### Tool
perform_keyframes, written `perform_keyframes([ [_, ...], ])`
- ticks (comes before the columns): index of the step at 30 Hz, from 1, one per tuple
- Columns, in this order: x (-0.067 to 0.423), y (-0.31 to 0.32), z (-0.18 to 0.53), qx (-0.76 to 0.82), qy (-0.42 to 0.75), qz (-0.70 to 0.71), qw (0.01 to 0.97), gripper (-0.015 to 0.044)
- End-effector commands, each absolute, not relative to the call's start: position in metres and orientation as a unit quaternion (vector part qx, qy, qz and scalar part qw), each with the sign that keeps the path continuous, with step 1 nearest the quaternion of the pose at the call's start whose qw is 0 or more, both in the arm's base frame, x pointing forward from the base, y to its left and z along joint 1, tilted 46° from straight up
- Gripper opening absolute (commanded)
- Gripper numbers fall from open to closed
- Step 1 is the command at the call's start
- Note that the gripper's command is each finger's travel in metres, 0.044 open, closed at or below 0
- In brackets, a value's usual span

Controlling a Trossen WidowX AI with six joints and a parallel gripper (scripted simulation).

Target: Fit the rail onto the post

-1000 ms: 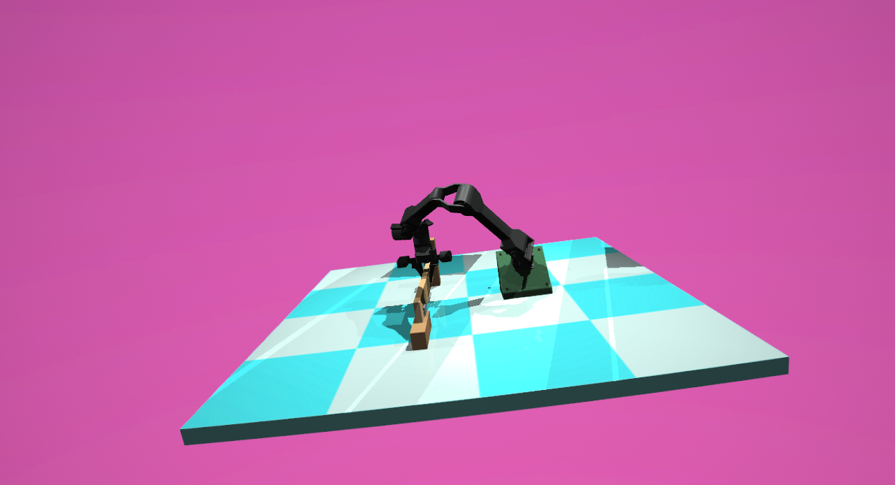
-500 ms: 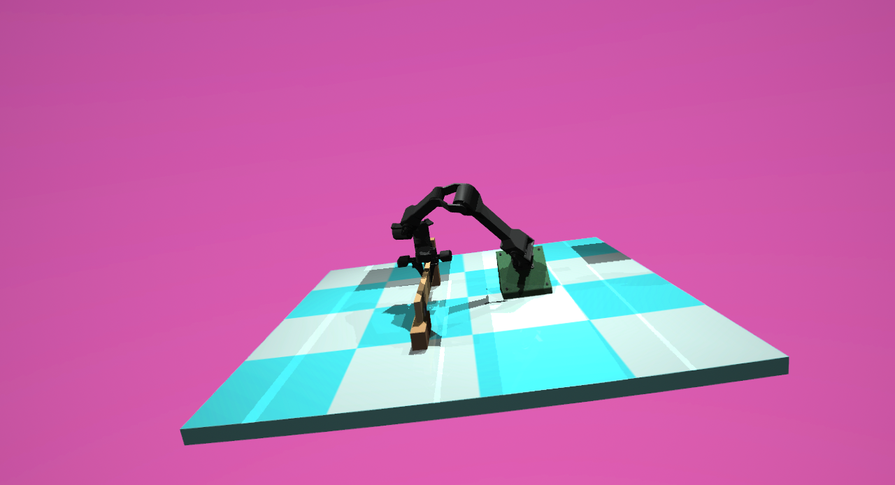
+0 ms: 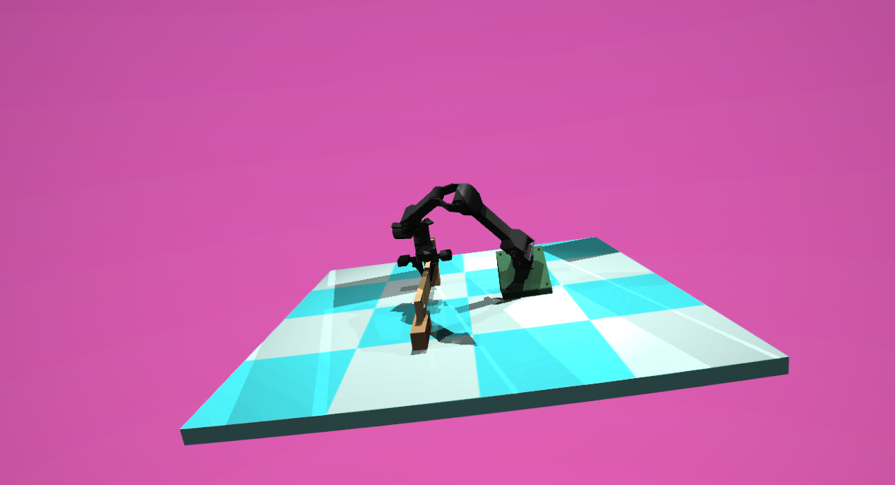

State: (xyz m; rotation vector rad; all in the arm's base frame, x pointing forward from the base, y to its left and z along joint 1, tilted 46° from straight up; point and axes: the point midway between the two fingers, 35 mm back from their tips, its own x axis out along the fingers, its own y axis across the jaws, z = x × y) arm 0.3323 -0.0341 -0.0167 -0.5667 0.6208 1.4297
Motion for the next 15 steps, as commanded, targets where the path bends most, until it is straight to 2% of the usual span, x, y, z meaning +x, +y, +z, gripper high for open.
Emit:
perform_keyframes([
  [1, 0.3334, -0.0393, -0.0169, -0.253, 0.276, 0.632, 0.678, 0.0000],
  [15, 0.3334, -0.0412, -0.0208, -0.254, 0.276, 0.632, 0.678, 0.0000],
])
